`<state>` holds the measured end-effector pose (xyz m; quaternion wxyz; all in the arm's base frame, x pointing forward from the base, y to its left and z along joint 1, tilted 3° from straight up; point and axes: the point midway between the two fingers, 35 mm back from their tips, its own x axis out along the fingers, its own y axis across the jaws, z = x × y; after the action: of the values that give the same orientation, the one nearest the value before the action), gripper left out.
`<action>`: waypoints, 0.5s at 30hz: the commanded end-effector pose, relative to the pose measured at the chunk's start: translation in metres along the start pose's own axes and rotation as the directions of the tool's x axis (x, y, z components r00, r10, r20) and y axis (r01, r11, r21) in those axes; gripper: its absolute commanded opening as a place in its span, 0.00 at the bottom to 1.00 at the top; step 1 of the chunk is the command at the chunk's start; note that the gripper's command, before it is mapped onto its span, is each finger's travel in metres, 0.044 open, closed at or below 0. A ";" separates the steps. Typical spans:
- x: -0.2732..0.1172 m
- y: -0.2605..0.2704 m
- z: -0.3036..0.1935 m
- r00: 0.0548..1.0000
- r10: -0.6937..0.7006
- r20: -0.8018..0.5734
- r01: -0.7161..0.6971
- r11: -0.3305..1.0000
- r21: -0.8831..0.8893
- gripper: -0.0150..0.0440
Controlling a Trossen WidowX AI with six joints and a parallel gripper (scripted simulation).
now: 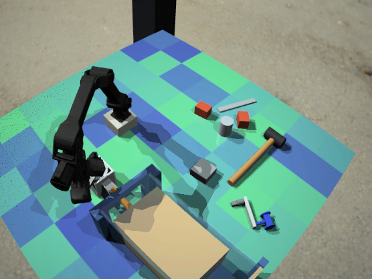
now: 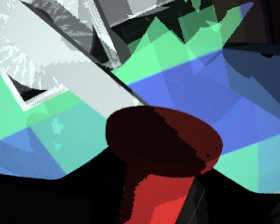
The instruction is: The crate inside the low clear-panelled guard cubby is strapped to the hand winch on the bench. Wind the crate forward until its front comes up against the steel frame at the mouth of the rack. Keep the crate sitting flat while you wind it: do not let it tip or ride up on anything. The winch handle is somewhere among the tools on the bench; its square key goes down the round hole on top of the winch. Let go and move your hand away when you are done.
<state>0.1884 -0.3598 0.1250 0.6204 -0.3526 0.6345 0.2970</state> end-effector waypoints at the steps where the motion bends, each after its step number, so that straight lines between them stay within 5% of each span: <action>1: -0.002 -0.012 0.028 0.998 -0.022 0.054 0.025 0.998 -0.049 0.25; 15: -0.002 -0.013 0.030 0.998 -0.023 0.054 0.025 0.998 -0.049 0.25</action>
<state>0.1890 -0.3595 0.1251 0.6205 -0.3524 0.6347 0.2965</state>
